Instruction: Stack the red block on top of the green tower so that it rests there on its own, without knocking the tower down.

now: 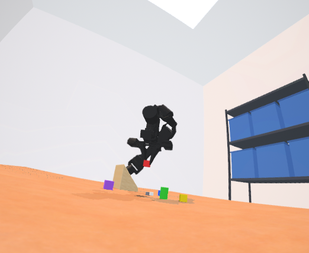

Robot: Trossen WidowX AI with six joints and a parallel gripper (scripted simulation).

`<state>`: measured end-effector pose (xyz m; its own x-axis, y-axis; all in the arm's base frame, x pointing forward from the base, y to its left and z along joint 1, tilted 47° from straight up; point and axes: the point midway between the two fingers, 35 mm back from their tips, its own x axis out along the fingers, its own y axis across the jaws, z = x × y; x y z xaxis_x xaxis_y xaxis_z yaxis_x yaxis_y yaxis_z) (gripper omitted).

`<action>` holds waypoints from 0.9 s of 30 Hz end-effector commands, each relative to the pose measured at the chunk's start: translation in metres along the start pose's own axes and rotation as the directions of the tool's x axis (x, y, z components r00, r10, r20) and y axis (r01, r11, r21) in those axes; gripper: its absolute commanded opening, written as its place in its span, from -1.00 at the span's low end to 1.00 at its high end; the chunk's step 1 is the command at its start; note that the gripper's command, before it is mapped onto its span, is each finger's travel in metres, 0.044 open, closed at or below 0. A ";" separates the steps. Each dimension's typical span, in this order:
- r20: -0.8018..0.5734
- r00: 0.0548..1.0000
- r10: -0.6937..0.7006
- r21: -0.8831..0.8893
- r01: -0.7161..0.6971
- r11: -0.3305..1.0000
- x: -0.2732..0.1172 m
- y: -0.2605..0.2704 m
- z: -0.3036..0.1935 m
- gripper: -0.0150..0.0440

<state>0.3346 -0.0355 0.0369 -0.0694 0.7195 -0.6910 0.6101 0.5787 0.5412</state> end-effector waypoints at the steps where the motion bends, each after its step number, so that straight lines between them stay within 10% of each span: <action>1: 0.004 1.000 0.008 -0.003 -0.008 1.000 -0.002 0.027 -0.016 -0.49; 27: -0.007 1.000 0.008 -0.002 -0.008 1.000 0.042 0.076 -0.051 -0.49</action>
<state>0.3378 0.0562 0.0759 -0.0797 0.7226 -0.6866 0.6048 0.5826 0.5430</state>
